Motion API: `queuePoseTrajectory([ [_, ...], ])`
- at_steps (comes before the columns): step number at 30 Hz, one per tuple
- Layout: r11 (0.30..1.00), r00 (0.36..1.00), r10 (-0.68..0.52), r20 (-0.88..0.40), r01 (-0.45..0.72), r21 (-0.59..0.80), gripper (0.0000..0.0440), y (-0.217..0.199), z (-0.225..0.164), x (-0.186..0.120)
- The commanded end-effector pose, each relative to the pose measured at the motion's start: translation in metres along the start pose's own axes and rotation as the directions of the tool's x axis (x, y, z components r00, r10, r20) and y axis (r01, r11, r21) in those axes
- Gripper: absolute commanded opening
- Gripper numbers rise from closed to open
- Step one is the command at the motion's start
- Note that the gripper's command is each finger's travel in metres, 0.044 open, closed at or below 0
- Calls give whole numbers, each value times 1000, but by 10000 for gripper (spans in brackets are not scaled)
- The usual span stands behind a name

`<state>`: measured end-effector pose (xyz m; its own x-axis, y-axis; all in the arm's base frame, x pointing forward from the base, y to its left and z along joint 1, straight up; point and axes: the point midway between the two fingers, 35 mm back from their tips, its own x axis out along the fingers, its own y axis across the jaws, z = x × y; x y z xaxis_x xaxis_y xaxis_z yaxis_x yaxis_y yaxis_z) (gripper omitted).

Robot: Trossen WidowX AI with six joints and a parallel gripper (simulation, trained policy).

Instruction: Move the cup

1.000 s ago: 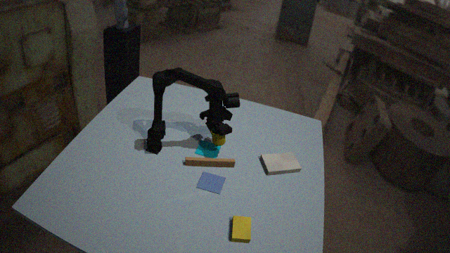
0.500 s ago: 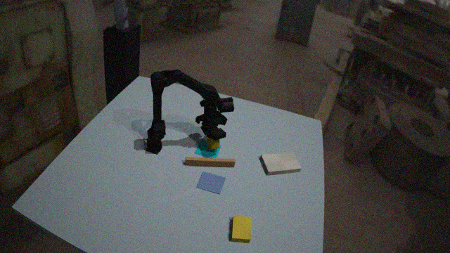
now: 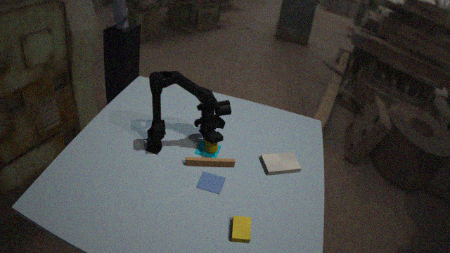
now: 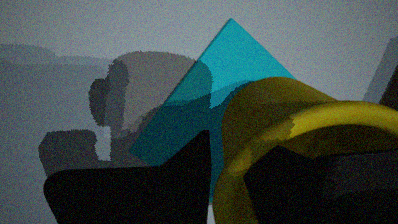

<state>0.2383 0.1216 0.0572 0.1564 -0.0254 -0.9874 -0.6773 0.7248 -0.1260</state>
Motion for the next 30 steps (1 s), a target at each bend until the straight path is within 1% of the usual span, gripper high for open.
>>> queuePoseTrajectory([
  [1, 1000, 1000, -1, 25, 1, 18, 116, -1, 1, -1],
  [3, 1000, 999, 1, 50, -3, 29, 158, -2, 5, -4],
  [5, 999, 997, 5, 76, -7, 35, 162, -2, 8, -8],
  [16, 999, 991, 31, 133, -37, 40, 202, 1, 1, -24],
  [30, 997, 973, 31, 227, -46, 60, 283, 0, -1, -56],
])
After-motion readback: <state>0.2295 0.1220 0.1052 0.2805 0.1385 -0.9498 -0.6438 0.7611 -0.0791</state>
